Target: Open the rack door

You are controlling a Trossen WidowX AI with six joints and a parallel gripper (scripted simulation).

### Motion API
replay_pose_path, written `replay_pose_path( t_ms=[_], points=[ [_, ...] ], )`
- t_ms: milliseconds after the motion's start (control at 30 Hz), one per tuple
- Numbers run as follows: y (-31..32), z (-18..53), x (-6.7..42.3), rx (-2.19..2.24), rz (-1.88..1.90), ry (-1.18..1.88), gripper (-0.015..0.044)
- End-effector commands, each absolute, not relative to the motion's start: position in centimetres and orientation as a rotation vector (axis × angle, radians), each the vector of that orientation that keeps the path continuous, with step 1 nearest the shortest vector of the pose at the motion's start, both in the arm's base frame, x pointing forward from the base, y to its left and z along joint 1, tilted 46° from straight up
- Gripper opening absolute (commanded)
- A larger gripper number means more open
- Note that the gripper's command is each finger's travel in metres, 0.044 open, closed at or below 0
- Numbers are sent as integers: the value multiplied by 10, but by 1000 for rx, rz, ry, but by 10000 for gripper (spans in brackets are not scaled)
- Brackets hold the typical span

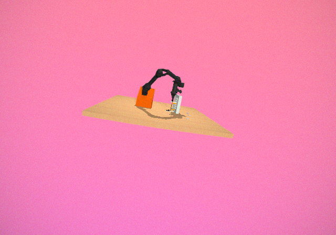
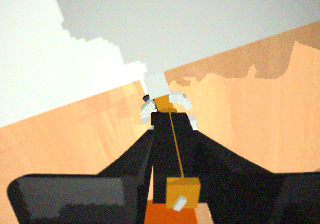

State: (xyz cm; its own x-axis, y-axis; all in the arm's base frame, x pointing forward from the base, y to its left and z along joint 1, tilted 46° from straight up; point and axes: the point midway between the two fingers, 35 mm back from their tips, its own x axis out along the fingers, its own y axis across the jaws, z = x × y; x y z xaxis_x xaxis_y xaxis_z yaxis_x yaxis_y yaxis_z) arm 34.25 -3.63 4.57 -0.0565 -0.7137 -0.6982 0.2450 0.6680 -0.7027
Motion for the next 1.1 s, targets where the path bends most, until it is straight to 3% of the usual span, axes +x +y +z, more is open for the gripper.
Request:
replay_pose_path(
  t_ms=[0,1067],
  points=[
    [-37,45,342,-292,-934,1342,25],
    [-37,45,342,780,-1629,435,25]
  ],
)
